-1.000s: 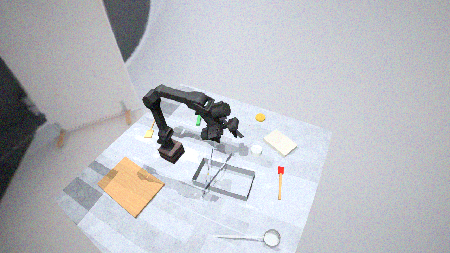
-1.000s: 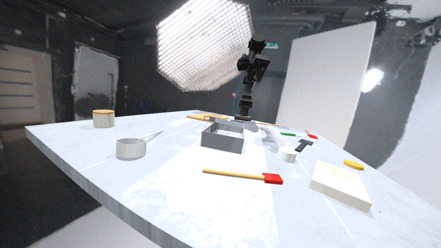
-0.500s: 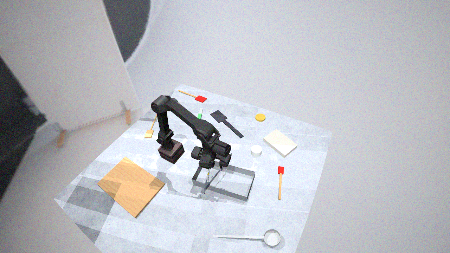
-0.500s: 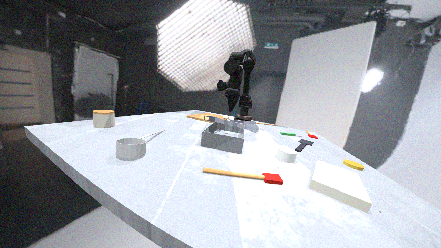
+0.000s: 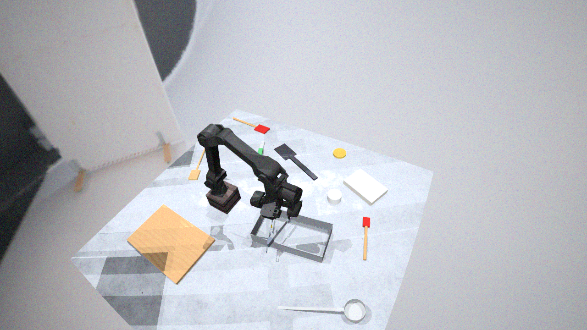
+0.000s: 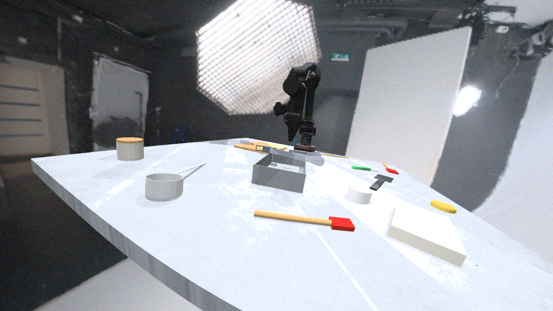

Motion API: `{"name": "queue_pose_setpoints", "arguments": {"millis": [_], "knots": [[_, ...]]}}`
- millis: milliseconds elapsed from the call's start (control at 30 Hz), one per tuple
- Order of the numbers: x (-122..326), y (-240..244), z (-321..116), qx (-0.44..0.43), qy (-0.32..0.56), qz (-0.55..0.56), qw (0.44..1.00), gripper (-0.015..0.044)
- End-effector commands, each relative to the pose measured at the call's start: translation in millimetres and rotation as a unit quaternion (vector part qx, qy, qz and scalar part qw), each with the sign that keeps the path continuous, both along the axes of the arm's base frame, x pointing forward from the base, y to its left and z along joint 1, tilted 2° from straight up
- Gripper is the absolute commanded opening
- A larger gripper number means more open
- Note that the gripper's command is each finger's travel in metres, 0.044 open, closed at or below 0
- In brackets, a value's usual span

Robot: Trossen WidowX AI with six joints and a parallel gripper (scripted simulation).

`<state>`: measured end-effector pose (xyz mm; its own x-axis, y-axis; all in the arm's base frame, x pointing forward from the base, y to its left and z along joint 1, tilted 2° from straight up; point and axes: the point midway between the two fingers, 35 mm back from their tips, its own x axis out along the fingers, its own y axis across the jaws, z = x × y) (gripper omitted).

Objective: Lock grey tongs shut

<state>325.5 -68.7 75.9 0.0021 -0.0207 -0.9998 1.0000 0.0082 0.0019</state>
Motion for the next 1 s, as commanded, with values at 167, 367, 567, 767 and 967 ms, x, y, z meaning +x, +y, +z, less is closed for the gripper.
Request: {"name": "queue_pose_setpoints", "arguments": {"millis": [167, 367, 567, 767, 967], "knots": [[-1, -1, -16, -0.001, 0.004, -0.002, 1.000, 0.0440], [0, -1, -26, -0.001, 0.004, -0.002, 1.000, 0.0440], [0, -1, -36, -0.001, 0.004, -0.002, 1.000, 0.0440], [0, -2, -46, -0.001, 0.004, -0.002, 1.000, 0.0440], [0, -2, -56, -0.001, 0.004, -0.002, 1.000, 0.0440]]}}
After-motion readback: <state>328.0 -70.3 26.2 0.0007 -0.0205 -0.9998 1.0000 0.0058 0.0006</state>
